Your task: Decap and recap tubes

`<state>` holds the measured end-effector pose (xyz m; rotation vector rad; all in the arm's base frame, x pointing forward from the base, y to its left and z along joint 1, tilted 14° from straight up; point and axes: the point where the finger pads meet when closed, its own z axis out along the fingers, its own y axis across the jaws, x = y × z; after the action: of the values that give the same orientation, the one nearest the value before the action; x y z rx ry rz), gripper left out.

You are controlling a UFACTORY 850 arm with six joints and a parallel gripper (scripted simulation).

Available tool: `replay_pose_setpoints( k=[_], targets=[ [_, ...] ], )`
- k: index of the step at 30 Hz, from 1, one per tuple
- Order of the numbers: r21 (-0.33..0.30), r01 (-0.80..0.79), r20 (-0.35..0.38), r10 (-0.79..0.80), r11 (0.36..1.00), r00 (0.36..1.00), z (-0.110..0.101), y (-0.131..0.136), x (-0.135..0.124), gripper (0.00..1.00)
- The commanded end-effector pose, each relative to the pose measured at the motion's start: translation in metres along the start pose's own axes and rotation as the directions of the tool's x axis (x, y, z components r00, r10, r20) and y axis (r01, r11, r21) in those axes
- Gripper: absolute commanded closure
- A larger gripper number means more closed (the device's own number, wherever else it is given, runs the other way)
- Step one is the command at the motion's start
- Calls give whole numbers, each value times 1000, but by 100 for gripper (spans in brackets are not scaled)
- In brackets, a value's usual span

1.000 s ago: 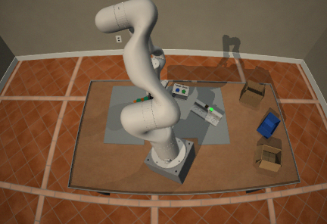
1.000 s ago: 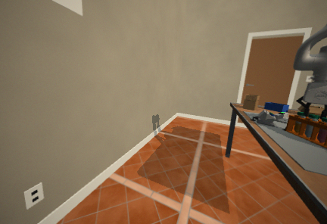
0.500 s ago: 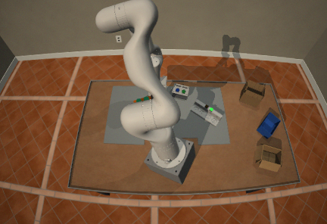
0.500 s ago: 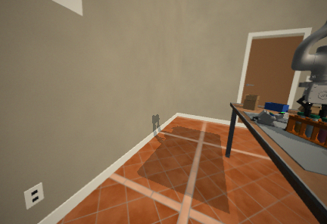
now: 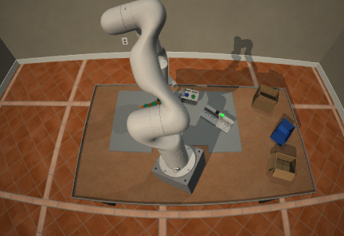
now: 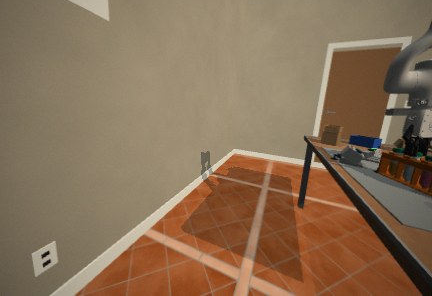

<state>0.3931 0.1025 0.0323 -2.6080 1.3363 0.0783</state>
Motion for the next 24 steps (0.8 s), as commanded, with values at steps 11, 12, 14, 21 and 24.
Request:
replay_pose_setpoints(
  k=[11,12,14,21,24],
  targets=[
    [33,519,-45,-517,854,855,0,-1,0,54],
    [33,519,-45,-517,854,855,0,0,0,54],
    [33,519,-45,-517,854,855,0,0,0,54],
    [33,519,-45,-517,854,855,0,0,0,100],
    [33,519,-45,-517,854,855,0,0,0,100]
  ],
)
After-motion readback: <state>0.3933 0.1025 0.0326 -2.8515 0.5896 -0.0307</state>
